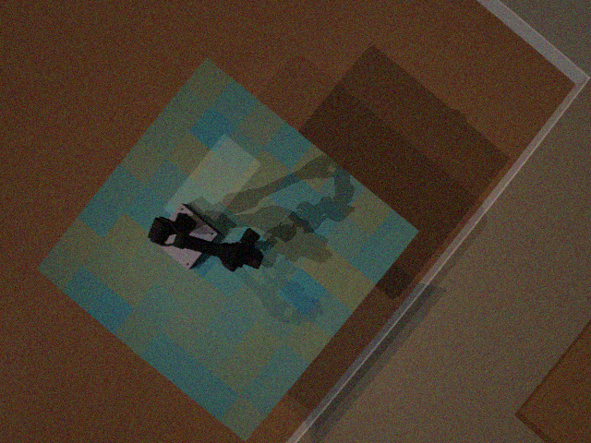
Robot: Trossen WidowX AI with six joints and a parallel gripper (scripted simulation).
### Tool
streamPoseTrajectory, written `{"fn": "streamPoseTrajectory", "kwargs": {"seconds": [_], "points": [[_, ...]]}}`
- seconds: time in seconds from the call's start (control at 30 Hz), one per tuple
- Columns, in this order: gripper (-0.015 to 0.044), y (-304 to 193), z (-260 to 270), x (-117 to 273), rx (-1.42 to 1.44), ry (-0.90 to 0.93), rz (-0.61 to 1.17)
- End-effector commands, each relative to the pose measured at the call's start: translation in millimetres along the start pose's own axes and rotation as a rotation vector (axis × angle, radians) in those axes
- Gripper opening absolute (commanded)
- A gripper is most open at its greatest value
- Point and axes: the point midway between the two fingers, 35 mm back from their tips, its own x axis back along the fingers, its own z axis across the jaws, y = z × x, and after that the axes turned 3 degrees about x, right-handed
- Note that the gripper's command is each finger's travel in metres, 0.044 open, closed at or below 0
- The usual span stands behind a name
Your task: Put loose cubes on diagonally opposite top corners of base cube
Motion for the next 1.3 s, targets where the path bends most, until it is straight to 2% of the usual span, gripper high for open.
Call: {"fn": "streamPoseTrajectory", "kwargs": {"seconds": [0.0,0.47,1.27], "points": [[0.0105,-0.6,-0.4,-1.1,0.004,-0.003,0.001],[0.0105,1.0,-0.1,-30.0,0.003,-0.003,0.001],[0.0105,1.0,-0.1,-31.7,0.003,-0.003,0.001]]}}
